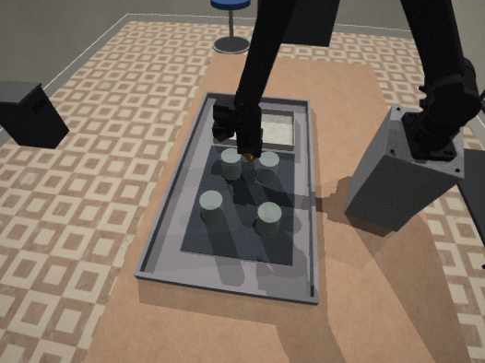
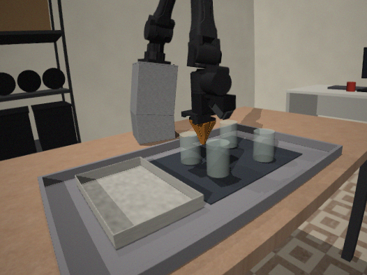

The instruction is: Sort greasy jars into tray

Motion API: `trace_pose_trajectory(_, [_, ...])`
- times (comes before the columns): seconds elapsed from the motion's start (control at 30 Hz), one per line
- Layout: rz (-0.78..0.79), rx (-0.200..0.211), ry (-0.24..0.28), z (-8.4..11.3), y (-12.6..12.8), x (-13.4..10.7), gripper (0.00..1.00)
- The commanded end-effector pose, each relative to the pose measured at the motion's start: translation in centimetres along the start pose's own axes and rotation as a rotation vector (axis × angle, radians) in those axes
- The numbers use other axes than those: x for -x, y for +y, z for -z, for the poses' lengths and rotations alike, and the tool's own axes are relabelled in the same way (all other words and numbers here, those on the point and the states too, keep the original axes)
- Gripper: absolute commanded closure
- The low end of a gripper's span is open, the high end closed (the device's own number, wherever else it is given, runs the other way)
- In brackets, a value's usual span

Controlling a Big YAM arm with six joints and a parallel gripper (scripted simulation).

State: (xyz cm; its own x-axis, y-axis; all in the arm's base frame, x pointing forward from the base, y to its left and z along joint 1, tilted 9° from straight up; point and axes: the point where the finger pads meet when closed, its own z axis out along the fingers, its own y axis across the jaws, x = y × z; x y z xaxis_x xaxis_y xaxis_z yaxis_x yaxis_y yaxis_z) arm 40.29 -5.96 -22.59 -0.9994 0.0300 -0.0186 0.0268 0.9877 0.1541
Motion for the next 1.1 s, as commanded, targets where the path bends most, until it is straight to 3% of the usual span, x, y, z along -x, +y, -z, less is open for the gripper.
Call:
trace_pose_trajectory(0.0, [0.006,-0.002,-0.024,0.63,0.13,0.79,1.00])
trace_pose_trajectory(1.07, [0.006,-0.002,-0.024,0.62,0.13,0.42,1.00])
